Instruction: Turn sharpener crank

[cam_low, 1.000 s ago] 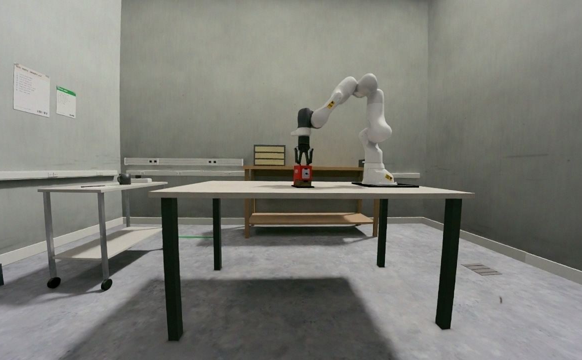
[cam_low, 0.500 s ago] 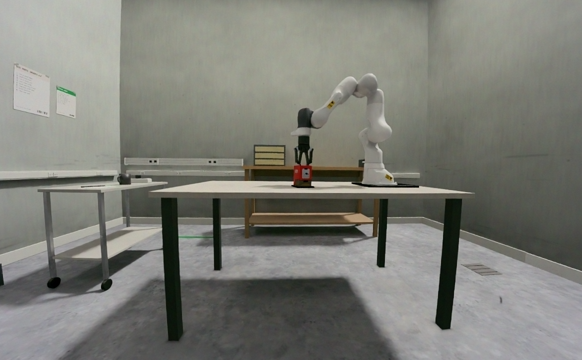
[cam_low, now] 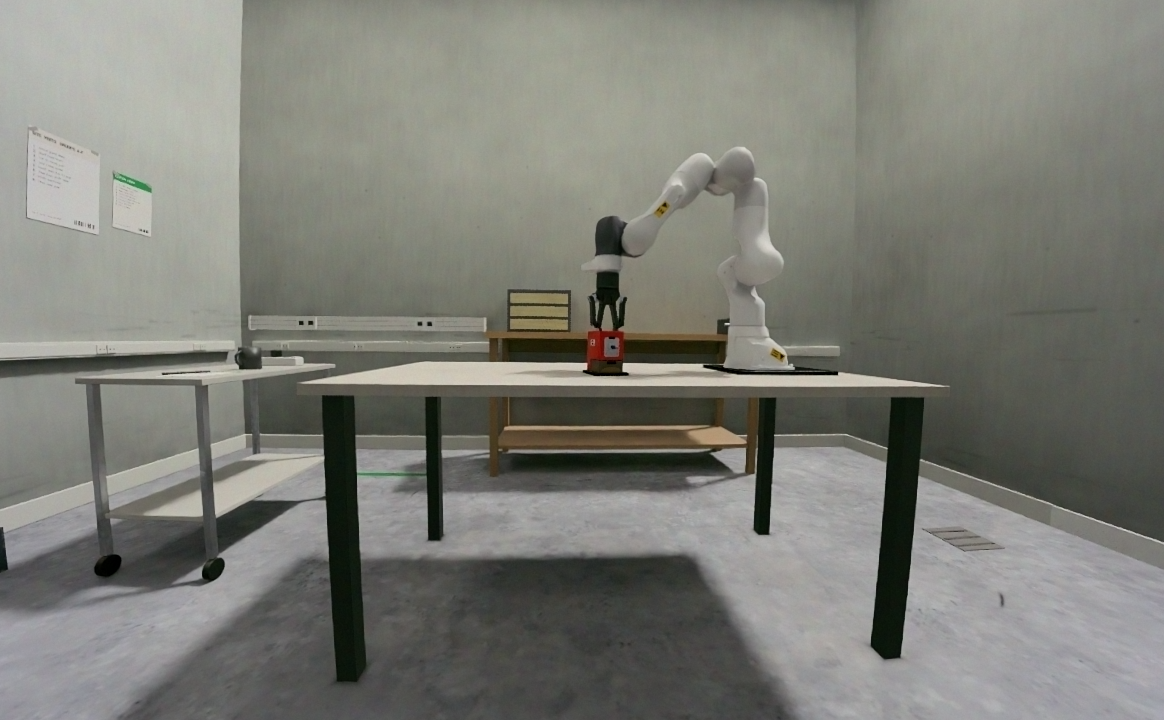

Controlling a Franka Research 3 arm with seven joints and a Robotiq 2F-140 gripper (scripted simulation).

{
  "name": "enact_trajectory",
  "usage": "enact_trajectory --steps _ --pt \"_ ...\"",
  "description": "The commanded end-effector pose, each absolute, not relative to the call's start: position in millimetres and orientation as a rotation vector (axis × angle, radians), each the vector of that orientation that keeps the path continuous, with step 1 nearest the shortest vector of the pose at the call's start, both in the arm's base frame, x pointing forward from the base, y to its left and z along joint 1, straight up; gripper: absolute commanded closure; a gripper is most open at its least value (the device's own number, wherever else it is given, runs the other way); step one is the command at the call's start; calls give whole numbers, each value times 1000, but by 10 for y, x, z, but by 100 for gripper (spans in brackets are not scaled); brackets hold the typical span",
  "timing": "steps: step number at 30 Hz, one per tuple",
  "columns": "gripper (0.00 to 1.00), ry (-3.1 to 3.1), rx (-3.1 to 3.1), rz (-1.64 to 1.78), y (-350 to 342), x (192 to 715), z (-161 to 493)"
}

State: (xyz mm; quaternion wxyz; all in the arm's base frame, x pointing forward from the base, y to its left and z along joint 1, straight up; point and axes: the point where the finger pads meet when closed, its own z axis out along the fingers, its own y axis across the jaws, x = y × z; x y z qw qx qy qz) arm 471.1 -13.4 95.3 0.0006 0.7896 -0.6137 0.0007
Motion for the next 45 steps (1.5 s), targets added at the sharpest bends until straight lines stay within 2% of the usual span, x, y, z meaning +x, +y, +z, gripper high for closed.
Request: enact_trajectory --steps 1,23,45 --pt "61 -1928 2480 6 -130 4722 971" --pt "61 -1928 2480 6 -130 4722 1084" --pt "61 -1928 2480 6 -129 4720 1598"
